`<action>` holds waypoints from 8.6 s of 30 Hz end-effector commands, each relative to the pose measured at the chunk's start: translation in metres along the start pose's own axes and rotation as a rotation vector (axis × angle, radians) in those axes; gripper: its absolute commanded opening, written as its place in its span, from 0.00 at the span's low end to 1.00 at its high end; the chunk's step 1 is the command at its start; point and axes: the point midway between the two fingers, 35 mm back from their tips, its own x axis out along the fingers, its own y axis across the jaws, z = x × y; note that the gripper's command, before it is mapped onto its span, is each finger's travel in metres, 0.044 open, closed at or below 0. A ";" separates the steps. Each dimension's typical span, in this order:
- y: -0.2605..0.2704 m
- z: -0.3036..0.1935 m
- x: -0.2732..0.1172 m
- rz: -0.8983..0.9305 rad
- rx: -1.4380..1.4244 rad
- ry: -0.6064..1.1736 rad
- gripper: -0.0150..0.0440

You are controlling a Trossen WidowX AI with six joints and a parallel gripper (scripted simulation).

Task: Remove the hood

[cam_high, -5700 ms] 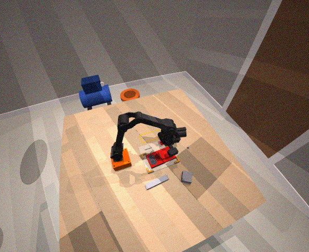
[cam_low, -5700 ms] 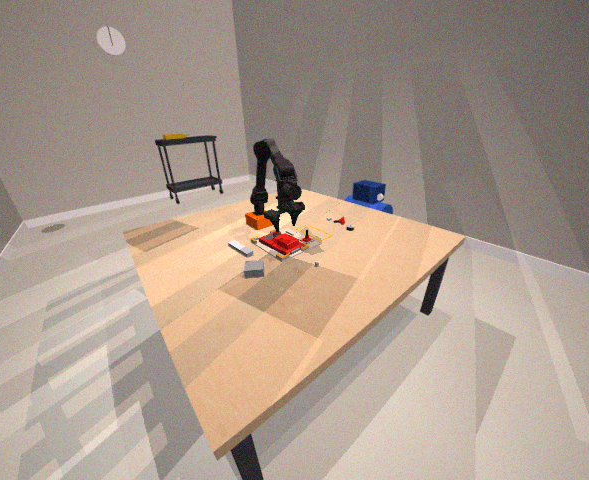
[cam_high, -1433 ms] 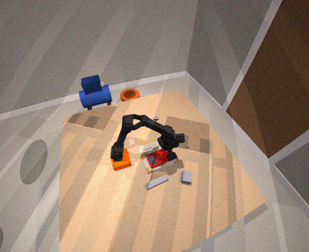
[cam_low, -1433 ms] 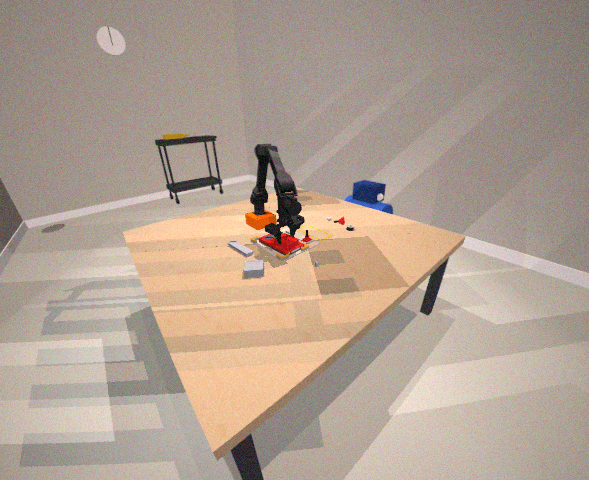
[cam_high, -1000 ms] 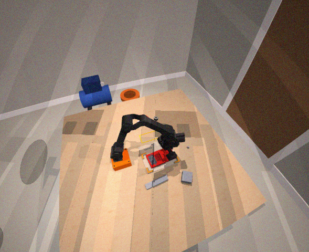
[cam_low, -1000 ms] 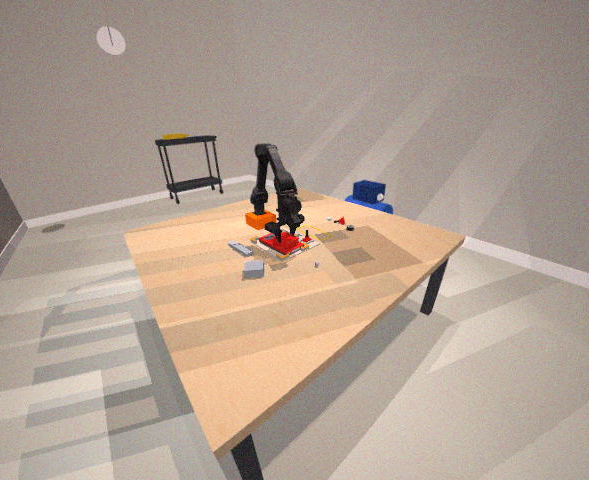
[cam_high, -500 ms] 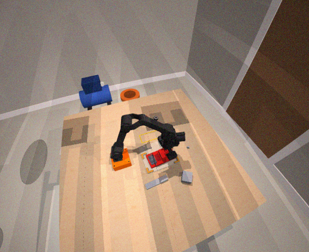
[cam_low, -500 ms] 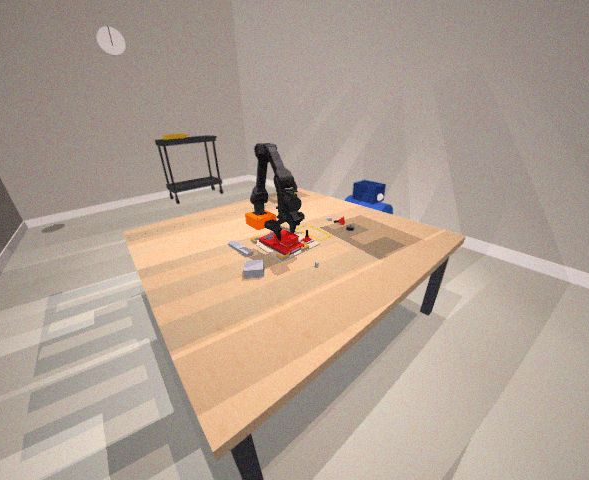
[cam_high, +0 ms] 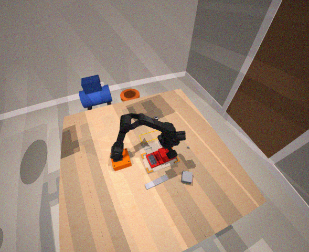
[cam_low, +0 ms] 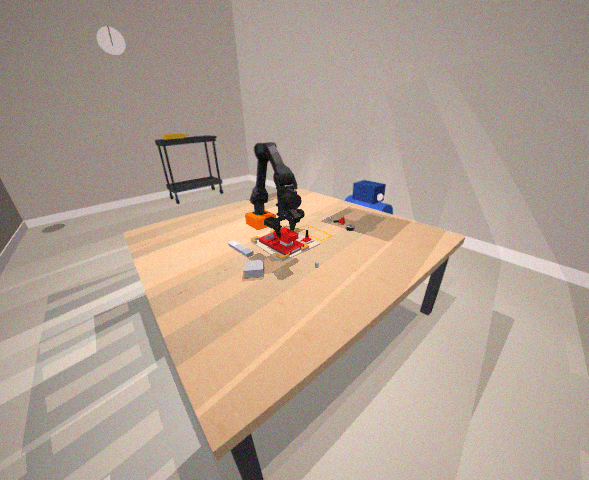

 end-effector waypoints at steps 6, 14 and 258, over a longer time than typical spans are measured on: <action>0.000 0.001 -0.039 -0.003 -0.004 -0.010 0.25; 0.015 0.004 -0.034 -0.002 0.000 -0.008 0.25; 0.213 -0.027 -0.023 0.020 -0.009 -0.005 1.00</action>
